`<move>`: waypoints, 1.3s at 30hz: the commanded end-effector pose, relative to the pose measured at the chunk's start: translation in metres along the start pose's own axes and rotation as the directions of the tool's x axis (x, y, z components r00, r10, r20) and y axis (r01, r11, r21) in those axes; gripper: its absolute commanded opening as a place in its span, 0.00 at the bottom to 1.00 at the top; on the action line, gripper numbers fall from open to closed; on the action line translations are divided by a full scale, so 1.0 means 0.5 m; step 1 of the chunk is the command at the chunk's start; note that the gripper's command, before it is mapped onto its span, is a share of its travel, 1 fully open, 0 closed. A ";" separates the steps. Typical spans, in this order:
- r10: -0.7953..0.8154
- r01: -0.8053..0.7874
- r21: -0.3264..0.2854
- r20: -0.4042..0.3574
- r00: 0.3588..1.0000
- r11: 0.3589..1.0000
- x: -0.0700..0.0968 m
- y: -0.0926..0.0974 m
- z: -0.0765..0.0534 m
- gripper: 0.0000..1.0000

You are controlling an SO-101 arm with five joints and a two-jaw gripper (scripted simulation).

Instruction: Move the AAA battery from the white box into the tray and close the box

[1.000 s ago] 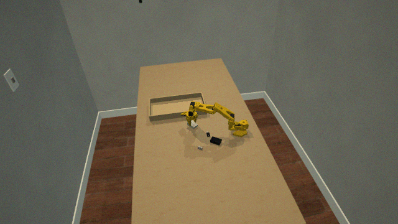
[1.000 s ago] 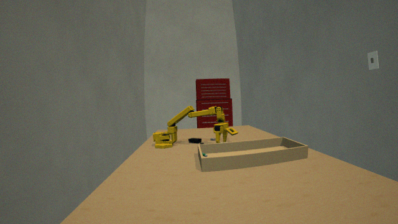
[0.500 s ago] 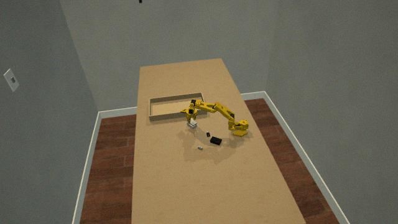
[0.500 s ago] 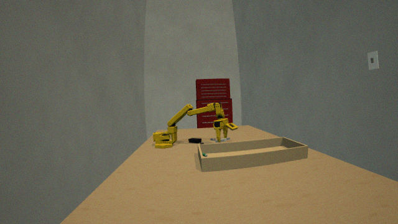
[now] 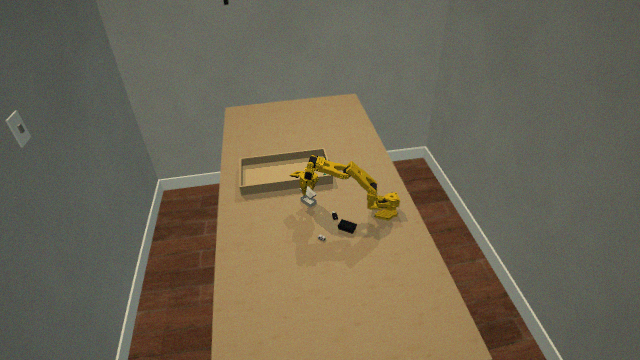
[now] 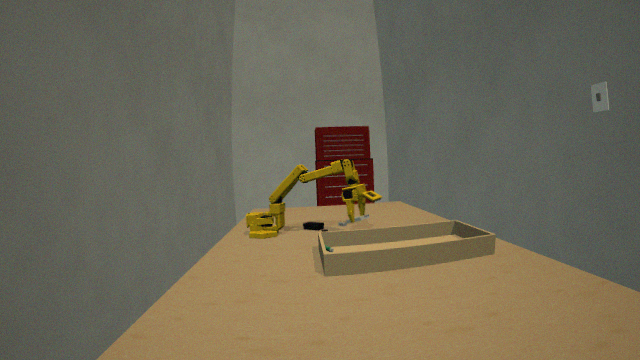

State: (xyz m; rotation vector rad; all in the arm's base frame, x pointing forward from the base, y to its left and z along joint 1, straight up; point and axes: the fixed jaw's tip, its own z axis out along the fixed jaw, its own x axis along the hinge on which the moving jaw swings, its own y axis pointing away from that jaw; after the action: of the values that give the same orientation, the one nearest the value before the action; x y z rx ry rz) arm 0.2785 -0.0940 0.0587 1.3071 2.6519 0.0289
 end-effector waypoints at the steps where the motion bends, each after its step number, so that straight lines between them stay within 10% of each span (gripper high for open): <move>1: -0.016 0.019 -0.040 0.060 0.998 0.999 -0.008 0.011 -0.040 0.20; 39: -0.016 0.018 -0.042 0.063 0.998 0.999 -0.001 0.007 -0.058 0.20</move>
State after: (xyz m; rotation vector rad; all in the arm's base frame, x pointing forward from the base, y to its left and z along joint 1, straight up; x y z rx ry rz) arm 0.2742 -0.0924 0.0677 1.3045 2.6471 0.0298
